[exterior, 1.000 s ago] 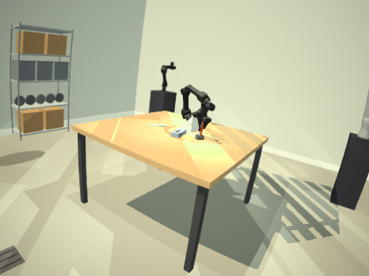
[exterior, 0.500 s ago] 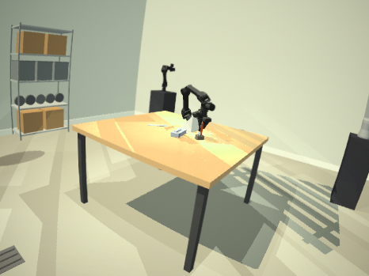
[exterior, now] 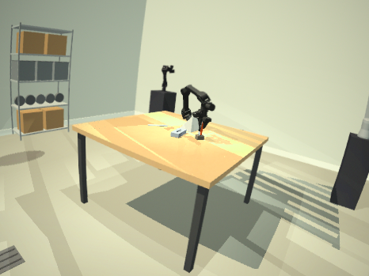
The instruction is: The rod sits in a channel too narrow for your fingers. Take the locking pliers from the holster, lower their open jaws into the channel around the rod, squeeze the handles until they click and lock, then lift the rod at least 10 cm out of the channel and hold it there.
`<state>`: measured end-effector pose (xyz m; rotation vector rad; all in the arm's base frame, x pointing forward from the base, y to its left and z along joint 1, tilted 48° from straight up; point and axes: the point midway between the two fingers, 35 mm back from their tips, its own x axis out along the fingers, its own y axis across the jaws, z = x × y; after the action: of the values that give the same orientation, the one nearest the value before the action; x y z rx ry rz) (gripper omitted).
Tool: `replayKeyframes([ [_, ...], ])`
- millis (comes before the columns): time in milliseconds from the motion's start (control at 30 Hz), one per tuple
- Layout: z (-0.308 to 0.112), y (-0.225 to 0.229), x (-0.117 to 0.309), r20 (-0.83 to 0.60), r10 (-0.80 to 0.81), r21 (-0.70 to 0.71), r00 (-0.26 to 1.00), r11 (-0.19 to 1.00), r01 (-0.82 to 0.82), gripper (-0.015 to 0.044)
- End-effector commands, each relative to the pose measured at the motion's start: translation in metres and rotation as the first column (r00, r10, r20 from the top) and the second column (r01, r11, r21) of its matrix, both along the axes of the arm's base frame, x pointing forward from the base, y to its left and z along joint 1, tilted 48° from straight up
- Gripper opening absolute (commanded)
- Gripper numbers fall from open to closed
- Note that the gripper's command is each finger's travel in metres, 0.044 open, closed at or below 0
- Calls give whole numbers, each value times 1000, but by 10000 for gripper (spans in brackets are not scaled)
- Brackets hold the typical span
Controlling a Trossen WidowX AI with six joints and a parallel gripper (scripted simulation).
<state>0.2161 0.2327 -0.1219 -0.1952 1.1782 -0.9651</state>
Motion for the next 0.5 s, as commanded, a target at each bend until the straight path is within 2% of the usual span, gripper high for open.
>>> replayKeyframes([
  [0, 0, 0, 1, 0, 5, 0, 1000, 1000, -5, 371],
  [467, 0, 0, 1, 0, 5, 0, 1000, 1000, -5, 352],
])
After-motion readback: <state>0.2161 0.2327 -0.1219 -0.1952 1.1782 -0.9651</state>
